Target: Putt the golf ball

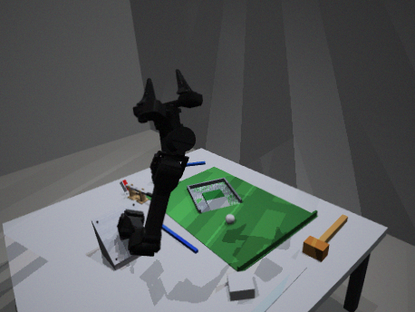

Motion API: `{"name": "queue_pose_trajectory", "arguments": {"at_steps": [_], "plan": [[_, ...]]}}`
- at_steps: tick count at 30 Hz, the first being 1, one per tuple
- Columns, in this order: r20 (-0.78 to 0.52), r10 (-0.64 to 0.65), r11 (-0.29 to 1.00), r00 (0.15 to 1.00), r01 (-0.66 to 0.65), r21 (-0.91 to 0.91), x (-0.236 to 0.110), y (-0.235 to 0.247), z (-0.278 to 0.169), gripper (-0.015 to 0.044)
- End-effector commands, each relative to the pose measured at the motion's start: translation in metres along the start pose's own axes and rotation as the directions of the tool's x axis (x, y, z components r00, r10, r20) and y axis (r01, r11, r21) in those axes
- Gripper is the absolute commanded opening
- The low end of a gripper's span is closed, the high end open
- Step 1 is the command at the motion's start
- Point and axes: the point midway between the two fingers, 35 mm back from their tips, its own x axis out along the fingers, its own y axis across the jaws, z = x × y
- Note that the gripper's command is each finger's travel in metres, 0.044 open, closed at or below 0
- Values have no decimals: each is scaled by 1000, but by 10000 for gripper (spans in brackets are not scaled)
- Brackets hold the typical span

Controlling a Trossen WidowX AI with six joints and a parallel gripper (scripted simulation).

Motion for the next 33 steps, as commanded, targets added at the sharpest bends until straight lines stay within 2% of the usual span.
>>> {"name": "queue_pose_trajectory", "arguments": {"at_steps": [1,9,17,27,33], "plan": [[-137,76,996,988,-69,56,31,28,-51,440],[-386,244,967,889,-193,167,72,96,-153,440],[-586,434,900,684,-311,305,86,185,-262,440],[-695,602,797,394,-341,498,56,283,-354,440],[-730,673,711,120,-377,594,12,355,-417,440]]}}
